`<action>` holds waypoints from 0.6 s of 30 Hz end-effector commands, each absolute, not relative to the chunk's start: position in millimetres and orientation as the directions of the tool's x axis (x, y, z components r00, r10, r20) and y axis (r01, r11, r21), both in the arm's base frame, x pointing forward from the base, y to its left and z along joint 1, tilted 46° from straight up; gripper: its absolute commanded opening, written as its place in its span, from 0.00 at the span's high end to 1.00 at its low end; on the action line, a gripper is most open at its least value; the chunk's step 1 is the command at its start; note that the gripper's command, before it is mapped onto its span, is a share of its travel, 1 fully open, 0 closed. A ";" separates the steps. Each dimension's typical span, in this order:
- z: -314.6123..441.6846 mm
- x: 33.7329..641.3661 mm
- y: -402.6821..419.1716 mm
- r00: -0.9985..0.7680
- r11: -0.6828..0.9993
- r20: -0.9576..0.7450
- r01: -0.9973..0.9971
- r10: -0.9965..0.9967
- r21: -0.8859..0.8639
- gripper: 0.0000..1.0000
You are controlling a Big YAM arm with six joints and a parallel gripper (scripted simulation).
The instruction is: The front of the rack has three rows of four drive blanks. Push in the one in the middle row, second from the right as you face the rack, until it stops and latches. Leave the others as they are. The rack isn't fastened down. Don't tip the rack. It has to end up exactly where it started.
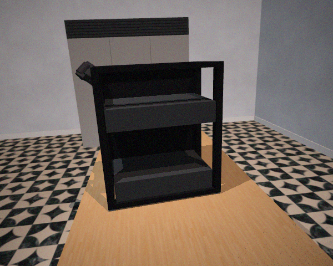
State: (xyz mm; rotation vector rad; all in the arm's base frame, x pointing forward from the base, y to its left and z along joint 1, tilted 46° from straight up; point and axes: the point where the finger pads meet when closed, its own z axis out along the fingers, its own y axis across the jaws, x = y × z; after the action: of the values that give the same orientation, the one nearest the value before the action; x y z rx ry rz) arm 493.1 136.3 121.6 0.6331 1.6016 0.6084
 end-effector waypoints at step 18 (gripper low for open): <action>124.3 392.6 139.3 -0.121 0.708 -0.699 0.058 0.705 0.703 1.00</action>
State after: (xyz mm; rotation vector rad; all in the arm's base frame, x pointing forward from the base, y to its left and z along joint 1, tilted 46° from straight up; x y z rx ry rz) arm 389.5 132.1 115.9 0.6269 1.6359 0.5918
